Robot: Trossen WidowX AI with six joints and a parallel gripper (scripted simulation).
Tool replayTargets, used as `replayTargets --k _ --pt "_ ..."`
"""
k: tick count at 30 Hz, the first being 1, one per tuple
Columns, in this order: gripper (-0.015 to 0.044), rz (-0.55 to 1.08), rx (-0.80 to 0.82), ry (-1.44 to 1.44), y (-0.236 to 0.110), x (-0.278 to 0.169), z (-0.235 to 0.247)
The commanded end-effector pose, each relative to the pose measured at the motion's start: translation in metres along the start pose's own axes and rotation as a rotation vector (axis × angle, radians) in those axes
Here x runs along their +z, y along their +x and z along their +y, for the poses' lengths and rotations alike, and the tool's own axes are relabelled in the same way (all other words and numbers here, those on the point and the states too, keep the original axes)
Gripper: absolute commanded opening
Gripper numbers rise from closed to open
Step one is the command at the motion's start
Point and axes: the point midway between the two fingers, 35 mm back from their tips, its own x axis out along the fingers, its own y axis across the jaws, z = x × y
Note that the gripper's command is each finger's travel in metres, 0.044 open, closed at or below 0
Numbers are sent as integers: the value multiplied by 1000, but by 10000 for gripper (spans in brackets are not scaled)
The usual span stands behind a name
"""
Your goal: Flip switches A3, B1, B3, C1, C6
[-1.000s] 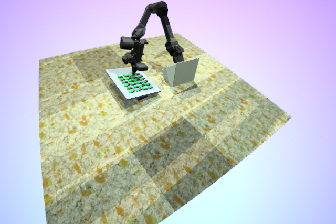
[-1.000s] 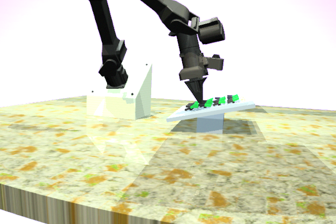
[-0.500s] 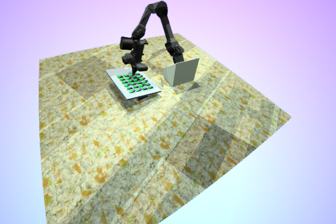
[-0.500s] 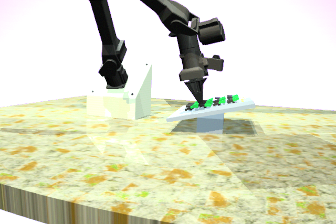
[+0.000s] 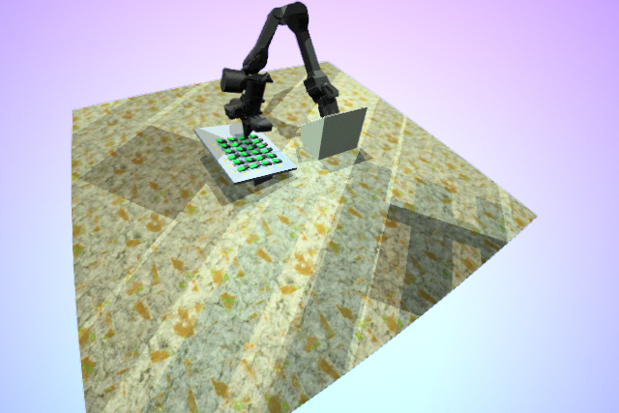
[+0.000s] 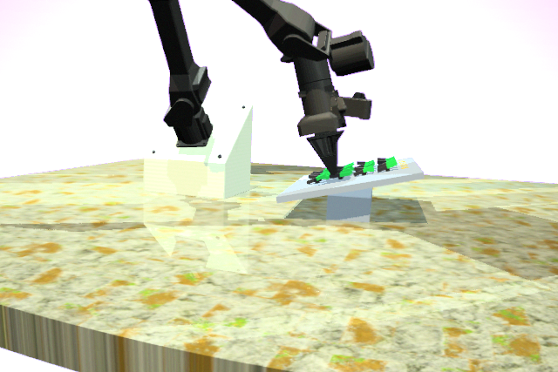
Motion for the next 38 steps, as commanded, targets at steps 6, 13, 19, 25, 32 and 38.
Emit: replayTargets --k 6,13,19,25,32,38 --pt "0 0 4 -5 2 0 1" --pt "0 26 7 -5 -61 3 1" --pt "0 27 7 -5 -64 4 3" --pt "0 26 11 -4 -70 30 68" --pt "0 26 10 -4 -70 32 76" --pt "0 26 10 -4 -70 32 76"
